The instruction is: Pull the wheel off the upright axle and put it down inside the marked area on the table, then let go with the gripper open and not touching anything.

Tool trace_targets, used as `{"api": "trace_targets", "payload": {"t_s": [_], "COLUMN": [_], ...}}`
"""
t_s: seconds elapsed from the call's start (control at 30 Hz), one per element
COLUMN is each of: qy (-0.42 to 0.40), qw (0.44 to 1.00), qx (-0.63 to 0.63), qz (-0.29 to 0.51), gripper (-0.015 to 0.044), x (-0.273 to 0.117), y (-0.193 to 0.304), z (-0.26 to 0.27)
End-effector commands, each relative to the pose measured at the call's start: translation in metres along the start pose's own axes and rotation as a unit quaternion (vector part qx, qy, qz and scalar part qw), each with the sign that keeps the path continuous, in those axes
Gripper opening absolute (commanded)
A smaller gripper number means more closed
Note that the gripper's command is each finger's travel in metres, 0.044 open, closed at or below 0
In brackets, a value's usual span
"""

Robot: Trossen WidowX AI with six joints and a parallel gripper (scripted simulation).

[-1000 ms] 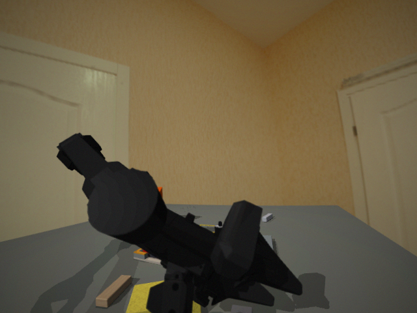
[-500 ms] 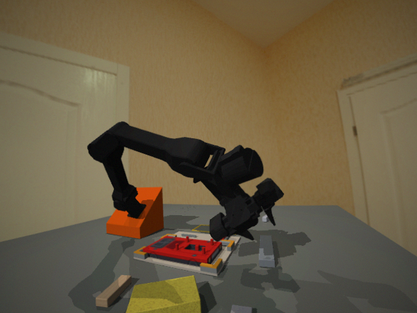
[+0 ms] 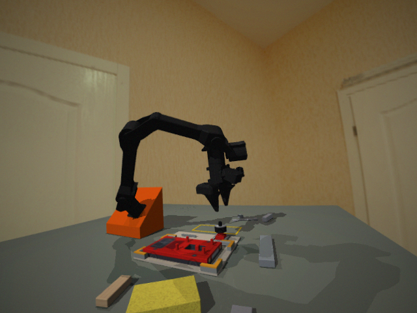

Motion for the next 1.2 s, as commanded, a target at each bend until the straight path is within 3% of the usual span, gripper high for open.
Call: {"api": "trace_targets", "payload": {"t_s": [0.0, 0.63, 1.03, 1.17], "qy": [0.061, 0.061, 0.062, 0.063], "qw": [0.994, 0.994, 0.994, 0.994], "qx": [-0.094, -0.093, -0.093, -0.093], "qz": [-0.008, -0.008, -0.009, -0.009], "gripper": [0.03, 0.03, 0.03, 0.03], "x": [-0.004, -0.004, 0.065, 0.069], "y": [0.02, 0.008, 0.006, 0.006], "z": [0.002, 0.001, -0.006, -0.007]}}
Point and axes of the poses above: the point midway between the two fingers, 35 mm back from their tips, its own x axis out along the fingers, its own z axis across the jaws, y = z × x, the point moved 3 cm from there along -x, back along the fingers, and after that the axes turned 4 degrees about x, right-handed, at the moved point
